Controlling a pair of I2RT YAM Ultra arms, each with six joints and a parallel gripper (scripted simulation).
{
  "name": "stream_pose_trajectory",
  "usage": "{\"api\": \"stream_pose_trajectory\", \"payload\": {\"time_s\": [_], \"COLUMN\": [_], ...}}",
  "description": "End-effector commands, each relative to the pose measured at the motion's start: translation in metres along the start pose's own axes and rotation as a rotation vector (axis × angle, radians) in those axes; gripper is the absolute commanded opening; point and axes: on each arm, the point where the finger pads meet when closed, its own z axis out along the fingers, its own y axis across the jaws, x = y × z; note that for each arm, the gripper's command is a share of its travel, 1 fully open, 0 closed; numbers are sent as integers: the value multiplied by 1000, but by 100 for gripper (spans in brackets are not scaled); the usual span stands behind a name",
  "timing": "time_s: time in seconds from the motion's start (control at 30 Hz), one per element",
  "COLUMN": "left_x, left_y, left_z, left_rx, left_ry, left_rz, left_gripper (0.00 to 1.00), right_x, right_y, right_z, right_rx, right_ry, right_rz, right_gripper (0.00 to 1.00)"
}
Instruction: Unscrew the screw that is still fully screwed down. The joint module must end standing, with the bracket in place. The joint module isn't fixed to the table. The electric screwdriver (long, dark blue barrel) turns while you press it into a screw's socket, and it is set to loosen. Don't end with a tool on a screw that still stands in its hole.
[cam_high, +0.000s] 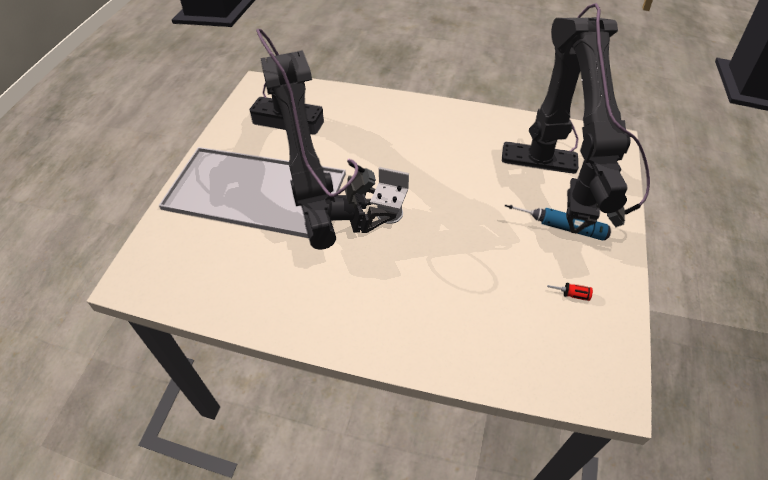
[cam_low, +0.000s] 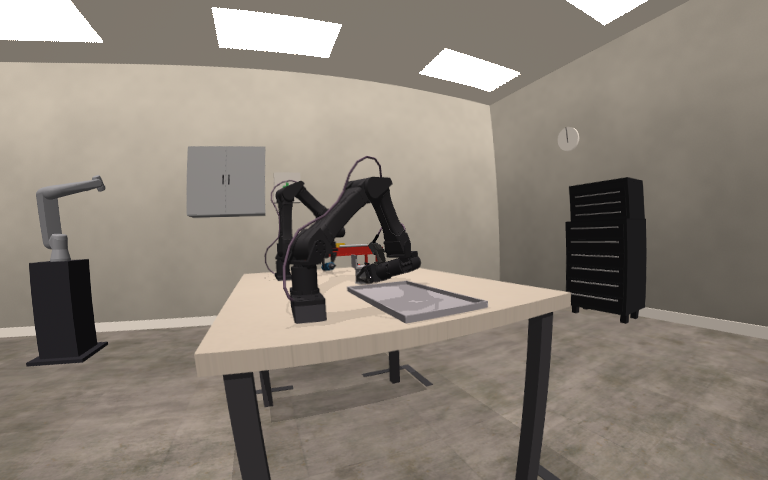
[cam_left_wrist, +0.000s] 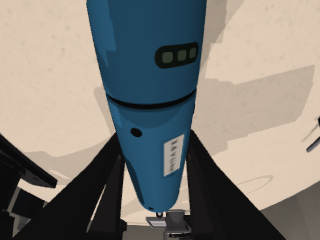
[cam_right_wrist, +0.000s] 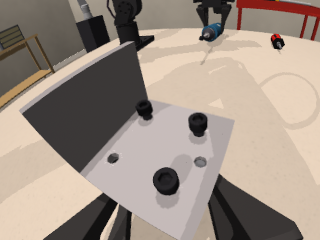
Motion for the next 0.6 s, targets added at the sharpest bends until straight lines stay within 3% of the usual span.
{"api": "stream_pose_trajectory", "payload": {"time_s": [0.0, 0.57], "left_x": [1, -1], "left_y": [-2, -4], "left_z": [4, 5], "left_rx": [3, 24], "left_ry": [1, -12], "left_rz": [-3, 1], "left_gripper": [42, 42], "right_x": [-12, -12], "right_y": [-5, -5], "right_z": [2, 2], "right_rx": [-9, -9], "right_ry": [-31, -31], "right_rz": [-26, -26], "right_gripper": [59, 59]}}
